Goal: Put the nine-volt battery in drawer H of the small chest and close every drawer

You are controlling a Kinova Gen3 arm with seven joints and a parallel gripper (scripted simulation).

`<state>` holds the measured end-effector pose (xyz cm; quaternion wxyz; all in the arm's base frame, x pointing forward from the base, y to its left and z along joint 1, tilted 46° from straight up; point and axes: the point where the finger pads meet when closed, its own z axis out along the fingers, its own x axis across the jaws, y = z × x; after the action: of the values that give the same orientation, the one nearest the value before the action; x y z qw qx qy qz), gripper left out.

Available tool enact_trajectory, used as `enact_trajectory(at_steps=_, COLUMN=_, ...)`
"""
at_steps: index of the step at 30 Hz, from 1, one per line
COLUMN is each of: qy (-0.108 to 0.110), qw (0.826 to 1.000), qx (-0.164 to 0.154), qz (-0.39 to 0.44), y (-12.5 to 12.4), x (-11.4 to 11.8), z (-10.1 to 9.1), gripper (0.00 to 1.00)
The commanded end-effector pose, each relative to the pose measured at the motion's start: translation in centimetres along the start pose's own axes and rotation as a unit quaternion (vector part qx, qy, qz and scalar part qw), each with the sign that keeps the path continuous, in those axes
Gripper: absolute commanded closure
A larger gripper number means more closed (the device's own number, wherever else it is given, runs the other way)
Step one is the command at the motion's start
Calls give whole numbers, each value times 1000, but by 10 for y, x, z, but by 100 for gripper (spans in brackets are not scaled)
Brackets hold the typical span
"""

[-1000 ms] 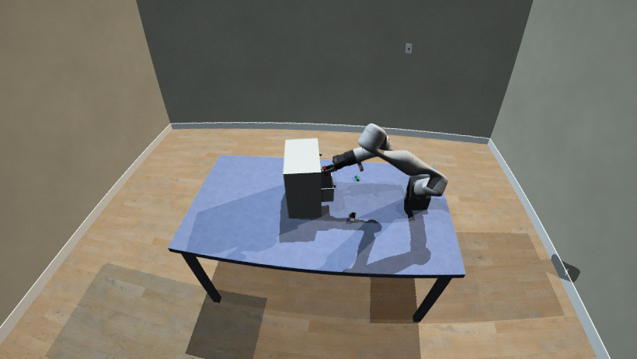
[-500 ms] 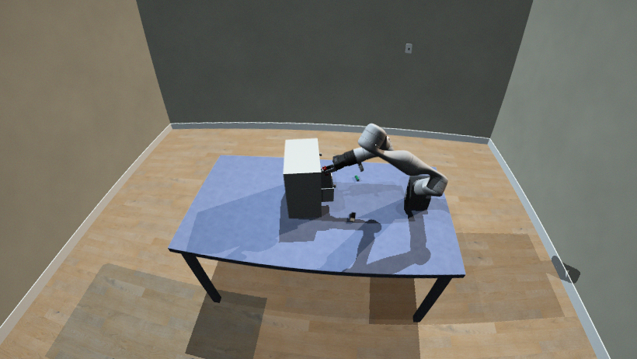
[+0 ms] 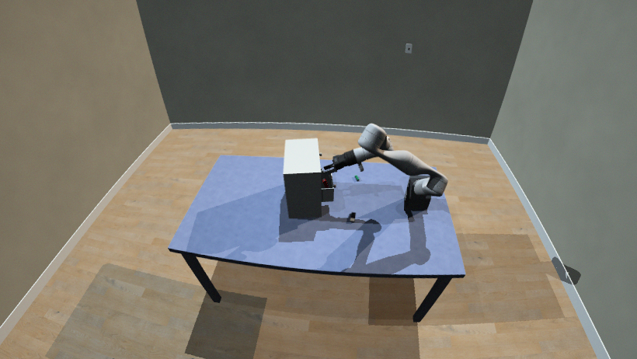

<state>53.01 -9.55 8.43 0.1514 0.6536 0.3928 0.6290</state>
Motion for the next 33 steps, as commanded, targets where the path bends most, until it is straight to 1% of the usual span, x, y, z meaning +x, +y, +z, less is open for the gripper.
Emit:
enact_trajectory(at_steps=1, qy=-1, qw=1000, qx=2, qz=3, y=-1, x=1, z=-1, gripper=25)
enact_trajectory(at_steps=3, qy=-1, qw=1000, qx=2, qz=3, y=-1, x=1, z=-1, gripper=25)
enact_trajectory(at_steps=4, qy=-1, qw=1000, qx=2, qz=3, y=-1, x=1, z=-1, gripper=19)
enact_trajectory(at_steps=5, qy=-1, qw=1000, qx=2, qz=3, y=-1, x=1, z=-1, gripper=19)
enact_trajectory(at_steps=6, qy=-1, qw=1000, qx=2, qz=3, y=-1, x=1, z=-1, gripper=0)
enact_trajectory(at_steps=23, qy=-1, qw=1000, qx=2, qz=4, y=-2, x=1, z=-3, gripper=0)
enact_trajectory(at_steps=27, qy=-2, qw=1000, qx=3, qz=5, y=-6, x=0, z=-12, gripper=0)
enact_trajectory(at_steps=33, qy=1, qw=1000, qx=0, qz=6, y=-12, x=2, z=-37, gripper=0)
